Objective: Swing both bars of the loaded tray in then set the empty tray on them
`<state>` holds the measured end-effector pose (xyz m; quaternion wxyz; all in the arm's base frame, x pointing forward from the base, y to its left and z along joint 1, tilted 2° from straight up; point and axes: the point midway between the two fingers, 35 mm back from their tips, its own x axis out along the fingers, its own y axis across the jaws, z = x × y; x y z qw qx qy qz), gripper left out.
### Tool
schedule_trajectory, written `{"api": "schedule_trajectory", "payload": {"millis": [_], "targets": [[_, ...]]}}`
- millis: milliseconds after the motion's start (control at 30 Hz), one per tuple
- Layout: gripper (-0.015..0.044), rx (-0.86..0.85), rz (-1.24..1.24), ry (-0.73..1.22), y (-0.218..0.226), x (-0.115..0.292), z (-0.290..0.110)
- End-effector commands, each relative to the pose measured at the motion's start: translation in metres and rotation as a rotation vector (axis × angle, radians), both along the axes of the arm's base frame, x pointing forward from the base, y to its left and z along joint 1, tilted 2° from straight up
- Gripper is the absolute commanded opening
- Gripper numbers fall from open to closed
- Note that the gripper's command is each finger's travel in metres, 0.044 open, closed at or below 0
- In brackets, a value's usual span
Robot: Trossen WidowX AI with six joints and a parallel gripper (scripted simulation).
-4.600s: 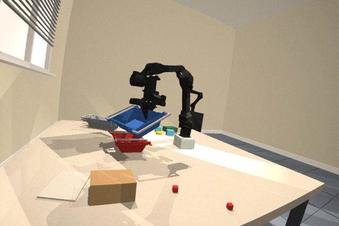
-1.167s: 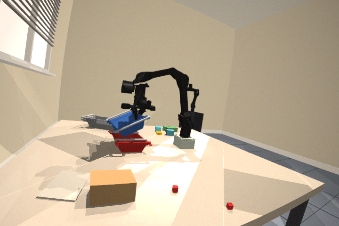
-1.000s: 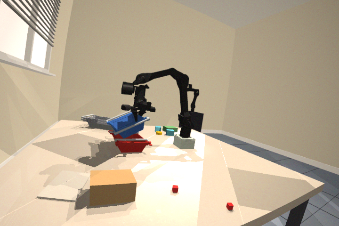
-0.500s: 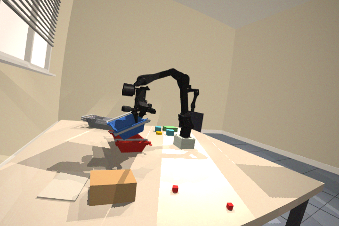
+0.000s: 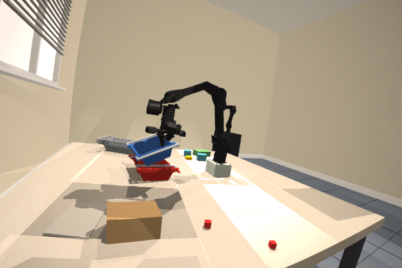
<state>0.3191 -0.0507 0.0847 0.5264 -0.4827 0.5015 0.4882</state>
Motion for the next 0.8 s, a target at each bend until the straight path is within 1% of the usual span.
{"api": "schedule_trajectory", "payload": {"millis": [0, 767], "targets": [[0.0000, -0.001, 0.000, 0.014, 0.000, -0.005, -0.006], [0.0000, -0.001, 0.000, 0.015, 0.000, -0.010, -0.017]]}}
